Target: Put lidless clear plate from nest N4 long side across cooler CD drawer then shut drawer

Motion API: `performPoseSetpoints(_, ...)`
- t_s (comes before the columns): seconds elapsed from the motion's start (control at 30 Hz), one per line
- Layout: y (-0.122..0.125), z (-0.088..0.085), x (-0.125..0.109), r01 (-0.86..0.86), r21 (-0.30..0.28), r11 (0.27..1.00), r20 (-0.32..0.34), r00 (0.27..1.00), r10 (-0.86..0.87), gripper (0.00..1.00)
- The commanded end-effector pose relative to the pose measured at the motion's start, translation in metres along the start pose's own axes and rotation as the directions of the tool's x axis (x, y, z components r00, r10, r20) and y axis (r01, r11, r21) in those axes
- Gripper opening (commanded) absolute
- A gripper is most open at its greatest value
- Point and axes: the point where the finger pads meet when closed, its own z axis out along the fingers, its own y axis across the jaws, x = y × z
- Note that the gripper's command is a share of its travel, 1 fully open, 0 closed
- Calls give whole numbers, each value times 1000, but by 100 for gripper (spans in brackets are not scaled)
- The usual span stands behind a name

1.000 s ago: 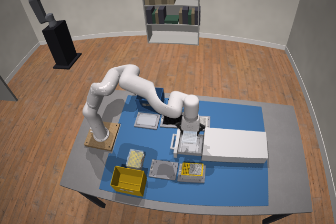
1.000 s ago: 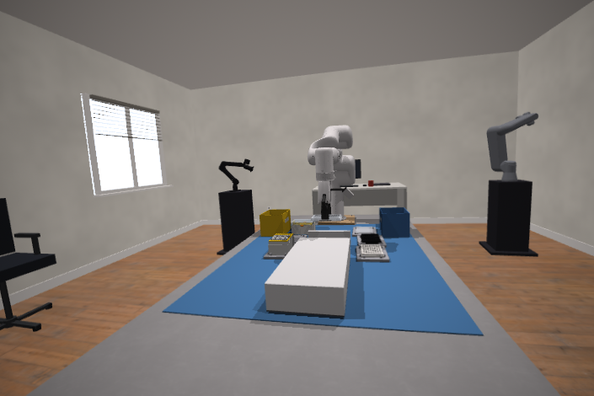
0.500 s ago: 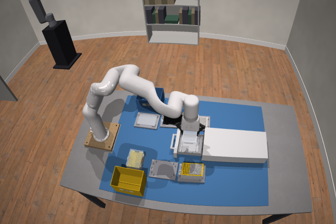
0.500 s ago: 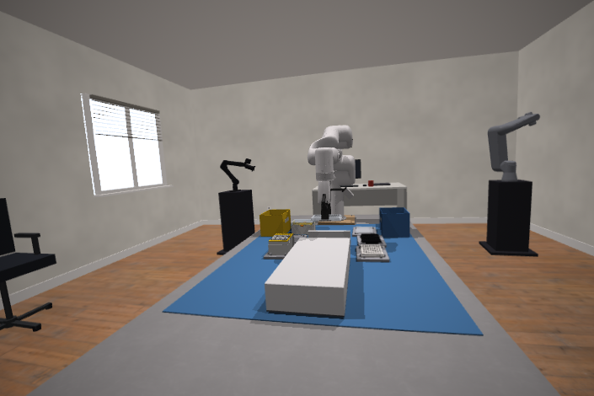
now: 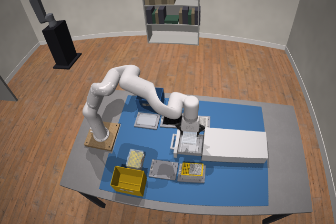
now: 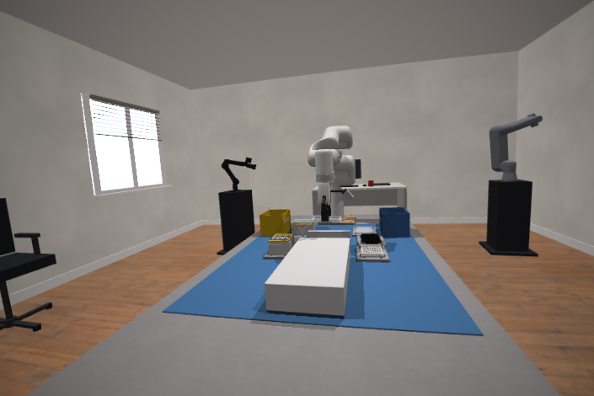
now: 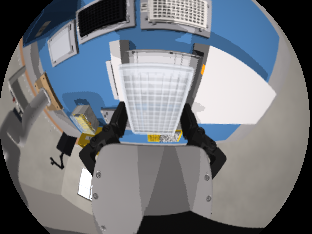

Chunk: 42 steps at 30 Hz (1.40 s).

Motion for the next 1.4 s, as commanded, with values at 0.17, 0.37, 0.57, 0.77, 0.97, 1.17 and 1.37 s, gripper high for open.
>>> performPoseSetpoints(0.17,2,9,0,0,-8,1000,0,1000,0,0)
performPoseSetpoints(0.37,2,19,0,0,-8,1000,0,1000,0,0)
performPoseSetpoints(0.57,2,25,0,0,-7,1000,0,1000,0,0)
performPoseSetpoints(0.77,2,36,0,0,-7,1000,0,1000,0,0)
performPoseSetpoints(0.97,2,46,0,0,-7,1000,0,1000,0,0)
performPoseSetpoints(1.17,2,52,0,0,-7,1000,0,1000,0,0)
performPoseSetpoints(1.37,2,62,0,0,-7,1000,0,1000,0,0)
